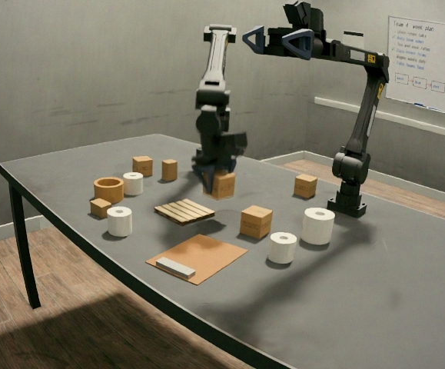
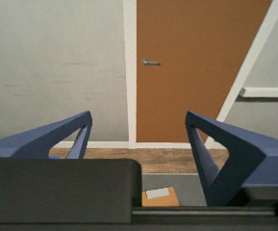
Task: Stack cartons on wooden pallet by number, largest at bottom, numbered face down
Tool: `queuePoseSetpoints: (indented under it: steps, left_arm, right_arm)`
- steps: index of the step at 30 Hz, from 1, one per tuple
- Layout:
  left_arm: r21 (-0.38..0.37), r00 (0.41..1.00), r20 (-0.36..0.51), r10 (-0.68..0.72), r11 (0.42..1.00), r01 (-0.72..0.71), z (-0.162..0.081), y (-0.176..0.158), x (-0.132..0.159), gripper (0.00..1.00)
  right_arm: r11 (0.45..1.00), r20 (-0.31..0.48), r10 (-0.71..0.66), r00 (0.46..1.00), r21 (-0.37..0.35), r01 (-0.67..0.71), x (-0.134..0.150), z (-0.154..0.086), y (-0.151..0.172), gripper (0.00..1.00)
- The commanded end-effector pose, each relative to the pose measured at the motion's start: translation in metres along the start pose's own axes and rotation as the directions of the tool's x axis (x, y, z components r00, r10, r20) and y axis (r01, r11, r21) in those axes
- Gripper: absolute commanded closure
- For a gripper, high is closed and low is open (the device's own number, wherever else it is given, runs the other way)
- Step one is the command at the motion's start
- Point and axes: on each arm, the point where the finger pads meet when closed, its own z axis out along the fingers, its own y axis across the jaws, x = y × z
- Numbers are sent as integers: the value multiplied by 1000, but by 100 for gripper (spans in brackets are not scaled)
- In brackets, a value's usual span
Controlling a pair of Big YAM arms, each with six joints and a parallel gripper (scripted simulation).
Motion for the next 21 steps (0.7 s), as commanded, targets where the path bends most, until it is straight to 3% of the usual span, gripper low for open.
queuePoseSetpoints:
  steps: [1,6,8,11,13,14,16,21]
  left_arm:
    - [0,999,42,14,1000,-14,-2,1,-27,0]
    - [0,999,42,14,1000,-14,-2,1,-27,0]
    - [0,999,42,14,1000,-14,-2,1,-27,0]
    - [0,999,42,14,1000,-14,-2,1,-27,0]
    - [0,999,42,14,1000,-14,-2,1,-27,0]
    - [0,999,42,14,1000,-14,-2,1,-27,0]
    - [0,999,42,14,1000,-14,-2,1,-27,0]
    - [0,999,42,14,1000,-14,-2,1,-27,0]
  right_arm:
    - [1000,19,3,1000,18,-3,-5,-74,36,45]
    - [999,52,-6,999,49,4,-12,-174,74,45]
    - [999,52,-6,999,49,4,-12,-174,74,45]
    - [999,54,-8,999,50,5,-6,-215,100,45]
    - [999,39,-5,999,37,3,-4,-226,109,45]
    - [999,55,-11,998,51,8,-2,-248,119,45]
    - [999,57,-13,998,52,10,0,-264,128,45]
    - [999,38,-11,999,35,9,1,-276,135,45]
